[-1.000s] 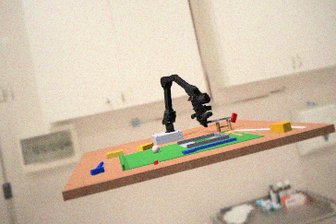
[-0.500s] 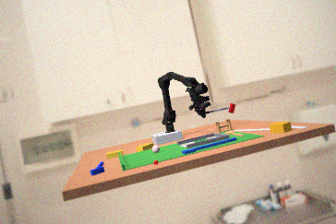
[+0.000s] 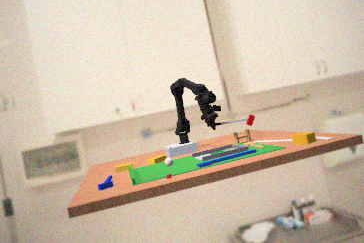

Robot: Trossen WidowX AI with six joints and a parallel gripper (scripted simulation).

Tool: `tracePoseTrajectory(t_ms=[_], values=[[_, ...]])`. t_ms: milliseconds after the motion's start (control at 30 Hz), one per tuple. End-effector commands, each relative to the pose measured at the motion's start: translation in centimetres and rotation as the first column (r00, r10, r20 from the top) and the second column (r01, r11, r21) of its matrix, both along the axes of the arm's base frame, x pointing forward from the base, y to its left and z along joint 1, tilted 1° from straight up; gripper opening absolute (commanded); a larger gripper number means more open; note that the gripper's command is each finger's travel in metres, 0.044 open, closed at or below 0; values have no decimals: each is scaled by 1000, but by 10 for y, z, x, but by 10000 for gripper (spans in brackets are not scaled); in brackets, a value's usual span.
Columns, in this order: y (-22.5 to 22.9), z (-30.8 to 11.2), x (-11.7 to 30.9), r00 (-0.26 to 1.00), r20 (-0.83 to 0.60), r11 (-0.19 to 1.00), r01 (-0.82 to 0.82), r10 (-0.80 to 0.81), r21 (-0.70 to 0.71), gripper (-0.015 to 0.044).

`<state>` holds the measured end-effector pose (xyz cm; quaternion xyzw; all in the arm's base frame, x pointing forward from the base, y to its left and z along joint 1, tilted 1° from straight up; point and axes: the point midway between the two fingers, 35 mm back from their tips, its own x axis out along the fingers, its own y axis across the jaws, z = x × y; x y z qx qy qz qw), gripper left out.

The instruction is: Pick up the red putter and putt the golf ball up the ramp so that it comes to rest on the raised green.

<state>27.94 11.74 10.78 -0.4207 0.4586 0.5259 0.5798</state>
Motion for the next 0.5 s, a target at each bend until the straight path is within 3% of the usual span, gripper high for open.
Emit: tracePoseTrajectory(t_ms=[0, 467], values=[[-20, 3, 13, 996, 2, 996, 90, -90, -7, 0], [-98, 7, 33, 919, -14, 918, 394, -395, -38, 0]])
